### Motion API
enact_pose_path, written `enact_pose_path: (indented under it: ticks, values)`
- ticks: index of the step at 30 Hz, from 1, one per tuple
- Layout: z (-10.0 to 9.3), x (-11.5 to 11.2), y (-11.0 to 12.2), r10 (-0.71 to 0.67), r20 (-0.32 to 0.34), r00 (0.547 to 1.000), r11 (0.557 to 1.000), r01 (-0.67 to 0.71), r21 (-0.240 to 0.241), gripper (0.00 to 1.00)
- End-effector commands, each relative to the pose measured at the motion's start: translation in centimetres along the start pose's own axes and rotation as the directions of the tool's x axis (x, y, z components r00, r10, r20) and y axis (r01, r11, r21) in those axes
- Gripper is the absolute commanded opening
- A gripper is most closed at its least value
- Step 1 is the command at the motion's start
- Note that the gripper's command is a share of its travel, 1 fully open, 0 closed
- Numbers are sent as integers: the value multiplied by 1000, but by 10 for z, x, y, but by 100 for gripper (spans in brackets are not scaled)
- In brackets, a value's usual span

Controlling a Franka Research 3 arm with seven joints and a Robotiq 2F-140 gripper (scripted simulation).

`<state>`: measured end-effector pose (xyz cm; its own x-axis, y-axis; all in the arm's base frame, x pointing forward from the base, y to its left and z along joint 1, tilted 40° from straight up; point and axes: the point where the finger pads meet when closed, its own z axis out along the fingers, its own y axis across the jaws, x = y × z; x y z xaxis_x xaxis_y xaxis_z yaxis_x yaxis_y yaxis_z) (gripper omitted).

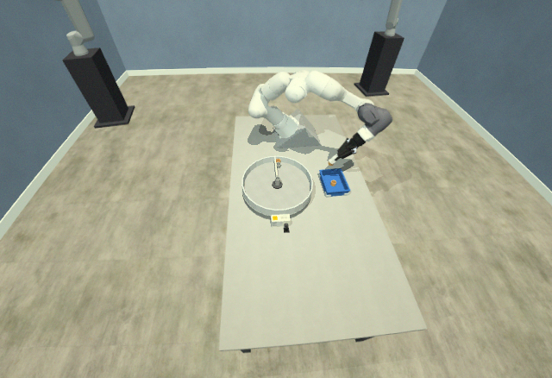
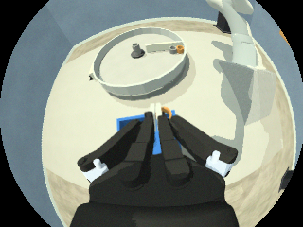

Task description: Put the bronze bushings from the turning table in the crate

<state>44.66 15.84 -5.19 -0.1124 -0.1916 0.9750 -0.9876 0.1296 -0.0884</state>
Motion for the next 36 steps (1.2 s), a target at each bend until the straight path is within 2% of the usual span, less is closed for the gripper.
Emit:
enact_pose_path:
  ticks: [1,16,36]
  values:
    - [-5,-2,1,-38,-30,999,999,38,-22,0]
    - [-17,-19,-5,-38,-30,999,999,38,-22,0]
    - [-19,-21,-6,-39,-30,999,999,38,-22,0]
